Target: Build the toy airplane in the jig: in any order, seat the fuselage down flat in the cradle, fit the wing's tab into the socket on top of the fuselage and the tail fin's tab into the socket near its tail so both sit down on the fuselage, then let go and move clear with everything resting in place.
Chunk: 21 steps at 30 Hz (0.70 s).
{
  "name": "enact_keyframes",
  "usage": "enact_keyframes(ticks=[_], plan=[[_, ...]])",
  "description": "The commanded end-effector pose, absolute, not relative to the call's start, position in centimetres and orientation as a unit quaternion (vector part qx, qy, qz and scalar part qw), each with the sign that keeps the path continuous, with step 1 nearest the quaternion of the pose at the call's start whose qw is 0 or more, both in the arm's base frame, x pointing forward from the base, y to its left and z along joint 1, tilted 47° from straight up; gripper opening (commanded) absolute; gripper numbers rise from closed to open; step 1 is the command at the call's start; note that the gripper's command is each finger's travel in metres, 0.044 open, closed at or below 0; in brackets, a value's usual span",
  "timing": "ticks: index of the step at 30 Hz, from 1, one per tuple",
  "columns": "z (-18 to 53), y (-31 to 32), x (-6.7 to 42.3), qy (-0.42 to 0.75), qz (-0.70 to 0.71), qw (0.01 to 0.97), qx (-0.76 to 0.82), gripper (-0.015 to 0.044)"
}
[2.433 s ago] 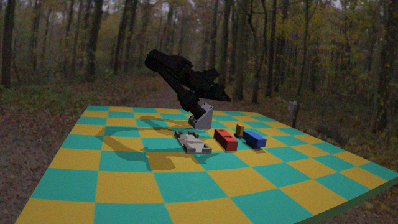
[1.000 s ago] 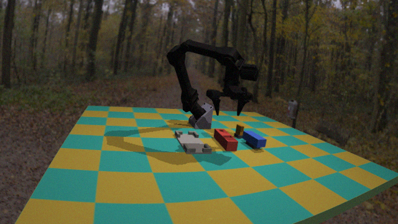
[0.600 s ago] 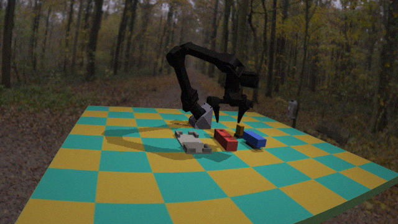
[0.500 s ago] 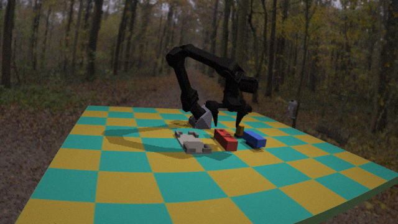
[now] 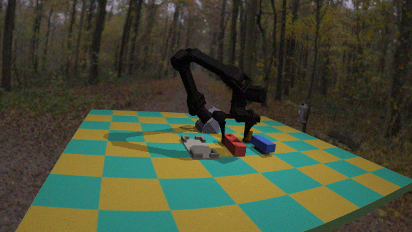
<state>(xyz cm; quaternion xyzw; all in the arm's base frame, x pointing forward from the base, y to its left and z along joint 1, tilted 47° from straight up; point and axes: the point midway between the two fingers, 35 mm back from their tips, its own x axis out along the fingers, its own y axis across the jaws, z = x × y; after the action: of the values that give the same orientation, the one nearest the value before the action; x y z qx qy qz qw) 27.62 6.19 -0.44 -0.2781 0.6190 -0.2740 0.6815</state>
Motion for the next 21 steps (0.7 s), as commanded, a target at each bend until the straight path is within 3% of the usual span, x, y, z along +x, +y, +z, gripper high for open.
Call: enact_keyframes(ticks=[1,21], plan=[[-0.9,5.7,27.7,0.617,-0.274,0.682,-0.281,0.044],[-3.0,3.3,27.9,0.617,-0.275,0.682,-0.282,0.044]])
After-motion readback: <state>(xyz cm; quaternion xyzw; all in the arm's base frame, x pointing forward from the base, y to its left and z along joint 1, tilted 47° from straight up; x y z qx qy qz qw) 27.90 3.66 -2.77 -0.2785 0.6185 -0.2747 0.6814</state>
